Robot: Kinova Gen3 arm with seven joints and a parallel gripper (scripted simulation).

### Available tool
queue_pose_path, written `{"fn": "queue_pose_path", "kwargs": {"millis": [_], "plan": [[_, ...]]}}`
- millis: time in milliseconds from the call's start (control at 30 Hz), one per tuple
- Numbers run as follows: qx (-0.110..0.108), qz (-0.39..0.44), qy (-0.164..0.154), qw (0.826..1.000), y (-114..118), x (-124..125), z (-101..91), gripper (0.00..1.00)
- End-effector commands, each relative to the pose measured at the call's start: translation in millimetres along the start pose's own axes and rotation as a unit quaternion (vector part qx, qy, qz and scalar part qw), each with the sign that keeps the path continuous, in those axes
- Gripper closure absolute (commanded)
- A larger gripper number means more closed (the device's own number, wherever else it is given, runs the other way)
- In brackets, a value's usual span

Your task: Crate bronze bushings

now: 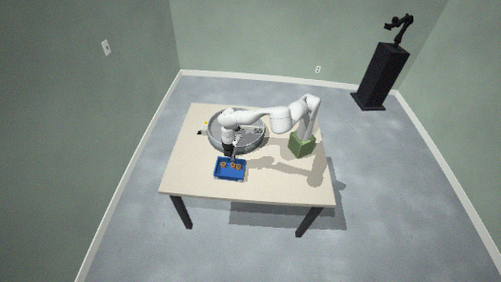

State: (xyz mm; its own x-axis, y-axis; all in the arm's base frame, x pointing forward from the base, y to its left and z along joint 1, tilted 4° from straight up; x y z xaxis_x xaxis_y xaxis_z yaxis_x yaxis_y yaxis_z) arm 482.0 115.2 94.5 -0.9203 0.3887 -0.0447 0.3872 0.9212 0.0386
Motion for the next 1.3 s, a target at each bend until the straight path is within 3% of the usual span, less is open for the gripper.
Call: {"fn": "queue_pose_path", "kwargs": {"millis": [0, 67, 1267], "plan": [[-0.006, 0.0, -0.005, 1.0, 2, -2, -26.5, 0.58], [-0.006, 0.0, -0.005, 1.0, 2, -2, -47.1, 0.58], [-0.005, 0.0, -0.005, 1.0, 2, -2, -46.9, 0.58]]}}
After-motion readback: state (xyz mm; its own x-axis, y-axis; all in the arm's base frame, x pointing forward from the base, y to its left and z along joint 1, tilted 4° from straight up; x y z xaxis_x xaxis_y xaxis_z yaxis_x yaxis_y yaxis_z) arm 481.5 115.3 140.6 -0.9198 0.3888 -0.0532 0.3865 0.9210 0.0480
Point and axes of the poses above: the point where the finger pads meet when closed, its own z axis out along the fingers, its own y axis across the jaws, x = y × z, the point moved 10 cm from there along -z, back along the fingers, and after that the axes turned 5 degrees about z, right-handed, at the moved point
